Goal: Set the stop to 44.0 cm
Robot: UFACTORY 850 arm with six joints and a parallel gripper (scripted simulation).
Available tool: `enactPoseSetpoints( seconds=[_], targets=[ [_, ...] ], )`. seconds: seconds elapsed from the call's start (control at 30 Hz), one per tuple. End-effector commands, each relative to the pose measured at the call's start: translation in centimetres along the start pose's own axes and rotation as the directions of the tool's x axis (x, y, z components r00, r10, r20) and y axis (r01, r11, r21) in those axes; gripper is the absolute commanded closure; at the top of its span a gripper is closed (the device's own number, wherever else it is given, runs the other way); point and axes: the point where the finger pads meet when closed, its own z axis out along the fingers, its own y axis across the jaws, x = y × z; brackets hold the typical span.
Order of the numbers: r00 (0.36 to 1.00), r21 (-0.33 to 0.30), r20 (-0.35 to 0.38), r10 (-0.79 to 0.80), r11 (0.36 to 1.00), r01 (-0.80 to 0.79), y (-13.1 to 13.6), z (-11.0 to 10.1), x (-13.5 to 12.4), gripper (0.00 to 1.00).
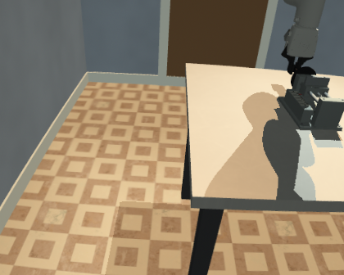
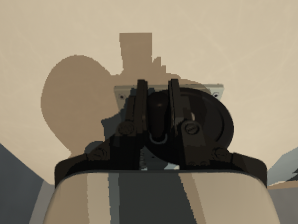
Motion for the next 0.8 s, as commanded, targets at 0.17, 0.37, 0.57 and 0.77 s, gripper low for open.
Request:
enactPoseSetpoints(
  seconds=[0.17, 0.37, 0.57, 0.77],
  targets=[
    [1.0, -0.003, 0.001, 0.001, 1.0, -0.001, 1.4, -1.1, 0.0, 0.94],
    [1.0, -0.003, 0.001, 0.001, 1.0, -0.001, 2.3, -1.3, 0.0, 0.94],
    [1.0, -0.003, 0.001, 0.001, 1.0, -0.001, 3.0, -1.3, 0.0, 0.94],
    [1.0, -0.003, 0.001, 0.001, 1.0, -0.001, 3.7, -1.1, 0.0, 0.94]
  ],
)
